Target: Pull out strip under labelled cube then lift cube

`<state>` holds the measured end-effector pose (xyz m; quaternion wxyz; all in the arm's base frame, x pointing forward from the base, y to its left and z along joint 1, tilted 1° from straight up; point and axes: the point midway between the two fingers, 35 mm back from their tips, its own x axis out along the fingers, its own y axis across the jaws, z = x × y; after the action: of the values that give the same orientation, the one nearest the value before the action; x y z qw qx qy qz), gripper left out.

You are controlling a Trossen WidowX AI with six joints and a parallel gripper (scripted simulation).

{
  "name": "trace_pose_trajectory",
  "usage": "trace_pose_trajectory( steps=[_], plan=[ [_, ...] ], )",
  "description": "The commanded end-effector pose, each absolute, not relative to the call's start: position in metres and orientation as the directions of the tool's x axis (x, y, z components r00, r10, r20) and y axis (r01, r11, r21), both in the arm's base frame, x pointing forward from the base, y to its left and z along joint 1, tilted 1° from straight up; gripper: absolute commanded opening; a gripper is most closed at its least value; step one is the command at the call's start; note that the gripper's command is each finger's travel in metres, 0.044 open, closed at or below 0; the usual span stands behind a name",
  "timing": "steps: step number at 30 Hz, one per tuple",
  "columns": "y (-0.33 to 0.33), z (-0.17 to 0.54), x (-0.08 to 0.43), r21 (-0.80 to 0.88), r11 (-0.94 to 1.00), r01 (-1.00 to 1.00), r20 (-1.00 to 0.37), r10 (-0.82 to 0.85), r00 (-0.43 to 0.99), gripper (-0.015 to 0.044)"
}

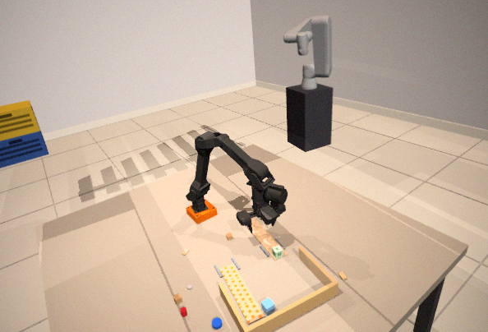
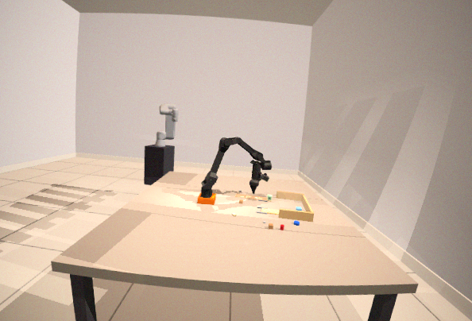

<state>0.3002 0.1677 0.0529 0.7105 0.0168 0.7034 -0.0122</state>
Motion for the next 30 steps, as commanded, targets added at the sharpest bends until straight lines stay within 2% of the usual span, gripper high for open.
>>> trace_pose_trajectory(
  steps=[1, 28, 30],
  plan=[
    [0.168, 0.056, 0.315, 0.008, 0.999, 0.039, -1.0, 0.008, 0.014, 0.044],
    [0.169, 0.073, 0.409, 0.009, 0.999, 0.039, -1.0, 0.008, 0.022, 0.044],
    [0.169, 0.072, 0.409, 0.009, 0.999, 0.039, -1.0, 0.008, 0.022, 0.0387]
  ],
)
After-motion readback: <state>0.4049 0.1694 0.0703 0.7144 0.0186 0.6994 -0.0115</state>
